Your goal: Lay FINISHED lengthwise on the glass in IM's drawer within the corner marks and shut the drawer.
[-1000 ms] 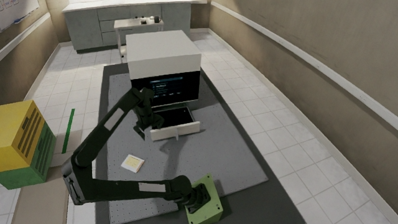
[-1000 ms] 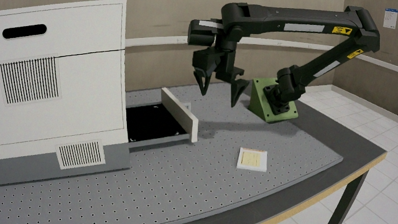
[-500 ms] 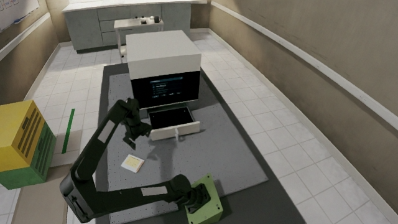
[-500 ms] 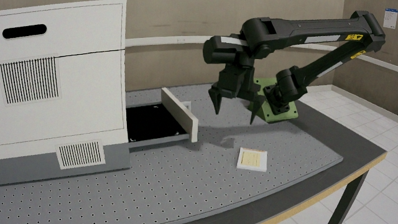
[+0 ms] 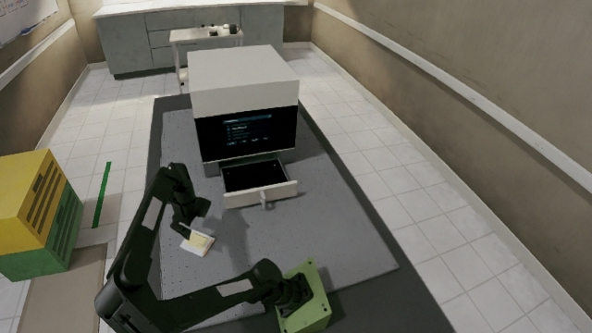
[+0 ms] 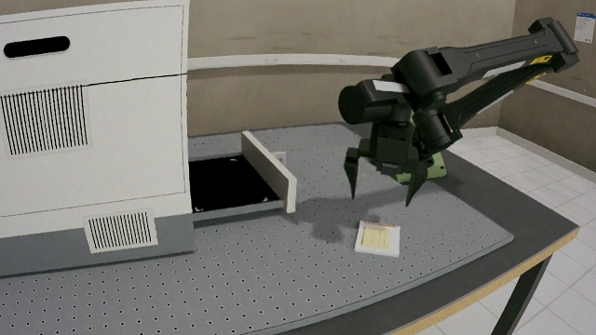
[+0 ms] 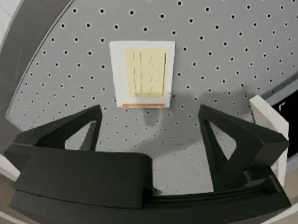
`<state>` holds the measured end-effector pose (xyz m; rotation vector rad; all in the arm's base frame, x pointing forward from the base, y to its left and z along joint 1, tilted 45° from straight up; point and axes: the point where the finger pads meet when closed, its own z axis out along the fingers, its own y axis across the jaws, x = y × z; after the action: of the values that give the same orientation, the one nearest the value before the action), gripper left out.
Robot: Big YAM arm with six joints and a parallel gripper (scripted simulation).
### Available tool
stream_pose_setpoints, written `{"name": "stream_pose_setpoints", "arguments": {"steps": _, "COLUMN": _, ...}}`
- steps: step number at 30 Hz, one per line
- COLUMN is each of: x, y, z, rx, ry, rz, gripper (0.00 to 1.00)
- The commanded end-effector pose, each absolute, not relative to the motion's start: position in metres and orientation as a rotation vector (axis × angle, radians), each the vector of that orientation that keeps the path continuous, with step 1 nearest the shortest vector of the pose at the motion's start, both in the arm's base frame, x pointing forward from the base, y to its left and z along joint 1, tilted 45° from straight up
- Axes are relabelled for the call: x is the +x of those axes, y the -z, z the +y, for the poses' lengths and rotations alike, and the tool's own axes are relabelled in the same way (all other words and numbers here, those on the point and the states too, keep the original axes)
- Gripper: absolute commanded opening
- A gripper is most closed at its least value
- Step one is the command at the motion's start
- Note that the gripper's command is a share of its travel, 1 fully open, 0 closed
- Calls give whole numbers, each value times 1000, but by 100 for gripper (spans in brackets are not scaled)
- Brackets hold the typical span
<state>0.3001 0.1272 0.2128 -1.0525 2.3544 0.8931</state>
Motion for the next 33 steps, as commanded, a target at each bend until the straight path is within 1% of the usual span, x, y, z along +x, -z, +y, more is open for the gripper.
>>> {"name": "stream_pose_setpoints", "arguments": {"steps": 1, "x": 296, "y": -214, "z": 135, "rx": -1057, "ry": -888, "rz": 2347, "gripper": 100}}
{"name": "stream_pose_setpoints", "arguments": {"steps": 33, "x": 294, "y": -210, "z": 137, "rx": -1035, "ry": -905, "rz": 2377, "gripper": 100}}
